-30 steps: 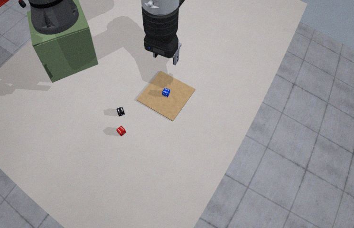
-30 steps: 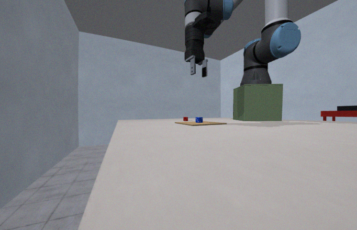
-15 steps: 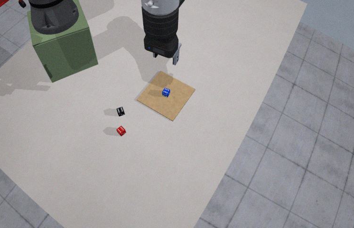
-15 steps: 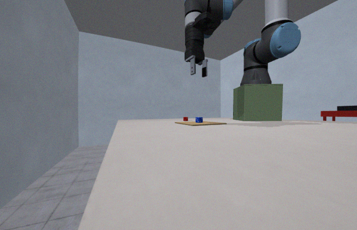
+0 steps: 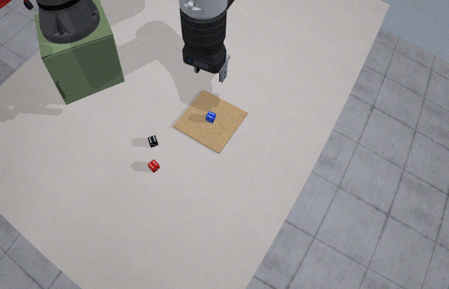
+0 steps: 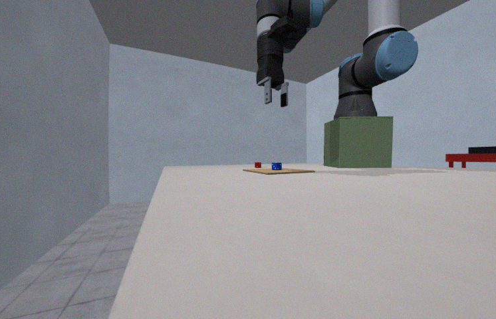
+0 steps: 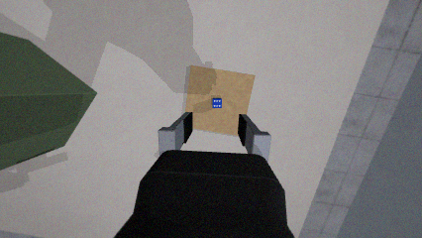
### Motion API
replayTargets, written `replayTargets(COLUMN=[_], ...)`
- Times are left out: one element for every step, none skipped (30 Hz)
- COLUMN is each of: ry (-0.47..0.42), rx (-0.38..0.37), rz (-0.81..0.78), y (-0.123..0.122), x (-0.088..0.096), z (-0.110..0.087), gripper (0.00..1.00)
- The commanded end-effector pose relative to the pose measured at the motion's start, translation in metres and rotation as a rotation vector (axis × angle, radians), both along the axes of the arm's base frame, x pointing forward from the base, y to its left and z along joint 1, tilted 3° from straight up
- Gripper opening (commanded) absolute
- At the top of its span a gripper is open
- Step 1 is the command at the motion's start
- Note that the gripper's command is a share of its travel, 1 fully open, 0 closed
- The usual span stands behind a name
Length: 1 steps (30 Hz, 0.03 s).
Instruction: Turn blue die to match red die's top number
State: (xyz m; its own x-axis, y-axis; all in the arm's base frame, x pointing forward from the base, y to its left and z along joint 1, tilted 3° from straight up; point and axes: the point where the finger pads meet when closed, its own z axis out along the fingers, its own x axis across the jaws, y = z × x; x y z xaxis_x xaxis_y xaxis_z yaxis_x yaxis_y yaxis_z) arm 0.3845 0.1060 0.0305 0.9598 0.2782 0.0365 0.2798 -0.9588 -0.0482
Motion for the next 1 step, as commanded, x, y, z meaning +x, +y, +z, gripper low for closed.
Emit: replayTargets(ry=[-0.001], rx=[0.0], rz=[0.0], y=[-0.0001], x=[0.0004], z=[0.0004], gripper=[1.0])
